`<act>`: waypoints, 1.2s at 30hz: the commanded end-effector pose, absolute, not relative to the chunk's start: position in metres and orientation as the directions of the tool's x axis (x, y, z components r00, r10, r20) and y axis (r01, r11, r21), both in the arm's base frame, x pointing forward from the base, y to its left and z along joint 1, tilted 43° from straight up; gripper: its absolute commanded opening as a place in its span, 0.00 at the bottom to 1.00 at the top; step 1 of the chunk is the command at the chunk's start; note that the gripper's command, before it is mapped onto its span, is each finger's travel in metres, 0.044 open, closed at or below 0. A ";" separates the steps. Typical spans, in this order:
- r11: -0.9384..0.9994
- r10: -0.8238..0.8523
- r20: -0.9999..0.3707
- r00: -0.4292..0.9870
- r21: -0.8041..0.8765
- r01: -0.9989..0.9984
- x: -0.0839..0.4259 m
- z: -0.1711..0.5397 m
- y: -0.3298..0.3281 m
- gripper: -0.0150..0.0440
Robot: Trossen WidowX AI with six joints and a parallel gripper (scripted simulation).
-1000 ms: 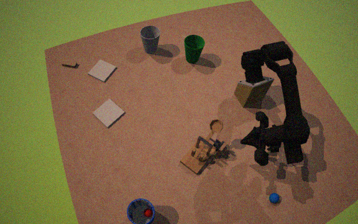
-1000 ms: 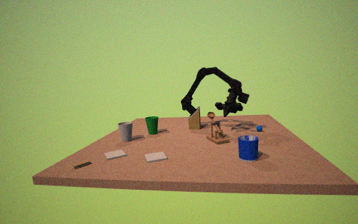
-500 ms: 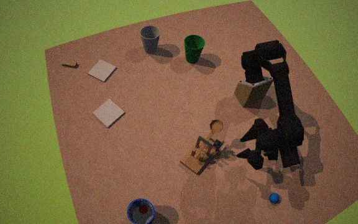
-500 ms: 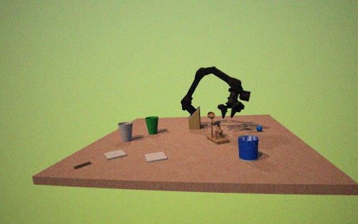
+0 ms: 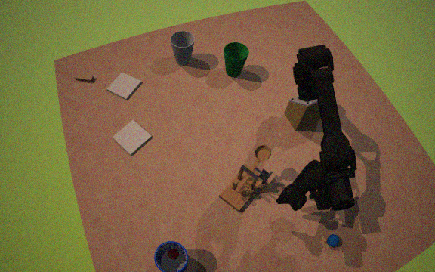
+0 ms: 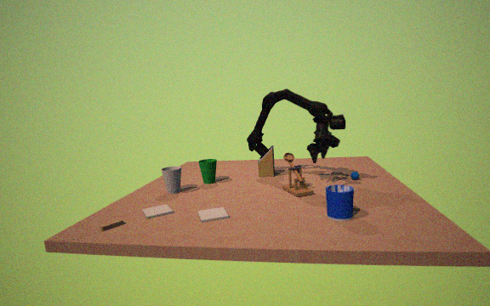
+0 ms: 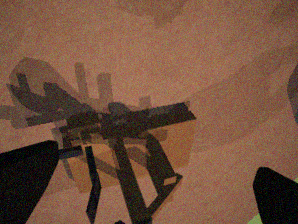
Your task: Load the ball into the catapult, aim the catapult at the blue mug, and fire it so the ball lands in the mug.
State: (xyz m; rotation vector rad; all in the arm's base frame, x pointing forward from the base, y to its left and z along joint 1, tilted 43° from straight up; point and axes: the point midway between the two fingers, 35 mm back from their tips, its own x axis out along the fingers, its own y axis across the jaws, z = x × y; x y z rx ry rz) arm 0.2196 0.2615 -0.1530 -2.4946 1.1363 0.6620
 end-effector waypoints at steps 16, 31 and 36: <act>-0.234 -0.475 -0.684 0.553 -0.508 -0.829 0.290 -0.138 0.307 1.00; 0.179 -0.331 -0.726 0.602 -0.675 -0.716 0.359 -0.105 0.333 1.00; 0.310 -0.282 -0.726 0.627 -0.687 -0.657 0.382 -0.091 0.339 1.00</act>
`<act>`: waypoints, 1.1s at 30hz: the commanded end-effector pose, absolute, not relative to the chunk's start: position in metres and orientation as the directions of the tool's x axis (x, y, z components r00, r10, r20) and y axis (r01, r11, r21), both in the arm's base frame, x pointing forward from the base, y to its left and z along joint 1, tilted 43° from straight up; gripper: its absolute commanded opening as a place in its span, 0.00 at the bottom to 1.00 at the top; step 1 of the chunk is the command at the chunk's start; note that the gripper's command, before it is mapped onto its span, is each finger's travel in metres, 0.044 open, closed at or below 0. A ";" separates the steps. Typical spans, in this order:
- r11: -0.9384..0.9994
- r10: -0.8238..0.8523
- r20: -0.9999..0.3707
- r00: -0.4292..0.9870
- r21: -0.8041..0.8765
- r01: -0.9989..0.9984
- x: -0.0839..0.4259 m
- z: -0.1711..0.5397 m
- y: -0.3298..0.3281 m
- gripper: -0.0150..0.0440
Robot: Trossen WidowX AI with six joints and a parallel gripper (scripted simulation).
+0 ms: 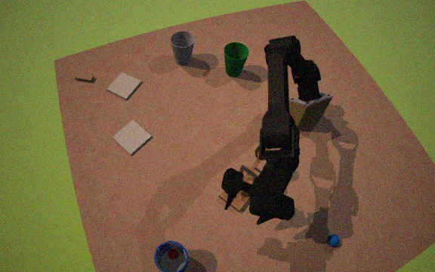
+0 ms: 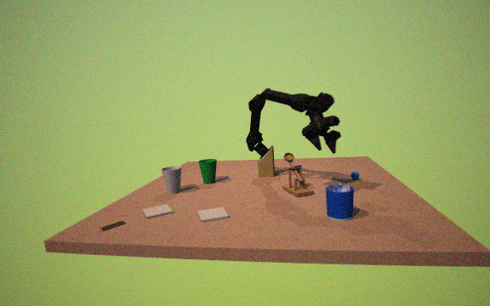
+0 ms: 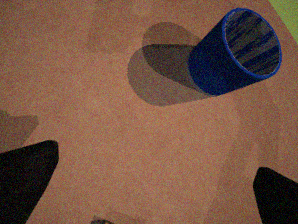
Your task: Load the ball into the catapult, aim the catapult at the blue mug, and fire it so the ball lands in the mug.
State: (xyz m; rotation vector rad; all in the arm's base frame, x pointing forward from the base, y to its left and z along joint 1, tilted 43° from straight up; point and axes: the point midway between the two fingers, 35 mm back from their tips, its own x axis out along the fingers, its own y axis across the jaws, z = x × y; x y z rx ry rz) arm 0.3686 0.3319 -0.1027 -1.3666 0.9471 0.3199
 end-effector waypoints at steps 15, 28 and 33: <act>0.671 -0.146 -0.664 0.734 -0.611 -0.419 0.455 -0.036 0.353 1.00; 0.684 -0.141 -0.659 0.739 -0.604 -0.408 0.457 -0.026 0.345 1.00; 0.684 -0.141 -0.659 0.739 -0.604 -0.408 0.457 -0.026 0.345 1.00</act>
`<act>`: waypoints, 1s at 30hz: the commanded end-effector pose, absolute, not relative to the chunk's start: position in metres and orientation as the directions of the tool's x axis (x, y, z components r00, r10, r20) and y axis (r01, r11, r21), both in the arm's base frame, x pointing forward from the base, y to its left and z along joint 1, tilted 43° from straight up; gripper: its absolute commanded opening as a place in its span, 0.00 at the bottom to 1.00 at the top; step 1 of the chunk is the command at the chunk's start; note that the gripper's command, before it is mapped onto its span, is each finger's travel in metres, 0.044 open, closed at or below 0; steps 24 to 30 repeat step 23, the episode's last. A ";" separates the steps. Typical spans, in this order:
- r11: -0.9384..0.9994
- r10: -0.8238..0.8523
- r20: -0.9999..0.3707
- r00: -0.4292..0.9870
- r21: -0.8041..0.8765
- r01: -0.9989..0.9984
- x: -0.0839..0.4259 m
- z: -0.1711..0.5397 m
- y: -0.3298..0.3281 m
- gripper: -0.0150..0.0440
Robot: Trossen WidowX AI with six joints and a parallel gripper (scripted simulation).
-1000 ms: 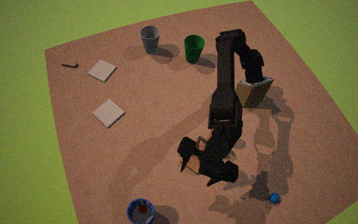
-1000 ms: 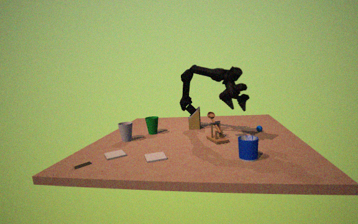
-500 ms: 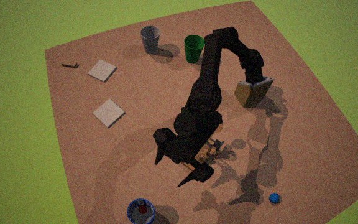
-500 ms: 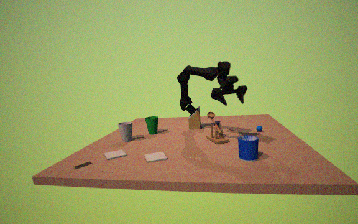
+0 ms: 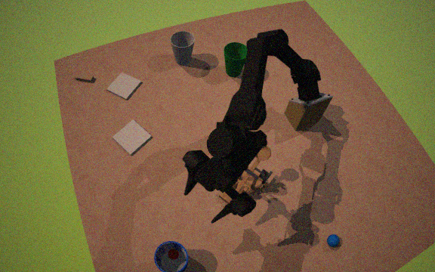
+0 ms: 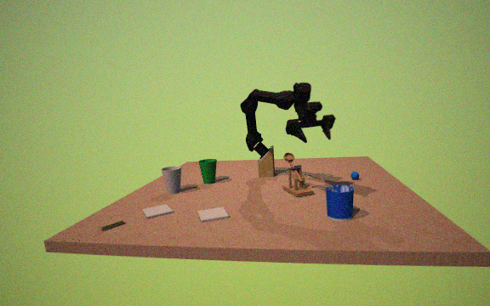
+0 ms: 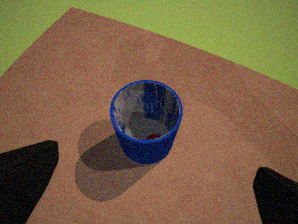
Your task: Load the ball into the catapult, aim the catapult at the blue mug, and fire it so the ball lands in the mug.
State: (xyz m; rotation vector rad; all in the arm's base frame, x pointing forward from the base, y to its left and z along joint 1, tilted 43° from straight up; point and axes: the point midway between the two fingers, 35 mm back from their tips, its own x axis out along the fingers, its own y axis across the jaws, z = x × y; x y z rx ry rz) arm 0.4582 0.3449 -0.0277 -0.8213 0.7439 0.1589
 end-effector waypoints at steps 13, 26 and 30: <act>0.686 -0.145 -0.656 0.741 -0.606 -0.403 0.458 -0.026 0.345 1.00; 0.686 -0.145 -0.656 0.741 -0.606 -0.403 0.458 -0.026 0.345 1.00; 0.686 -0.145 -0.656 0.741 -0.606 -0.403 0.458 -0.026 0.345 1.00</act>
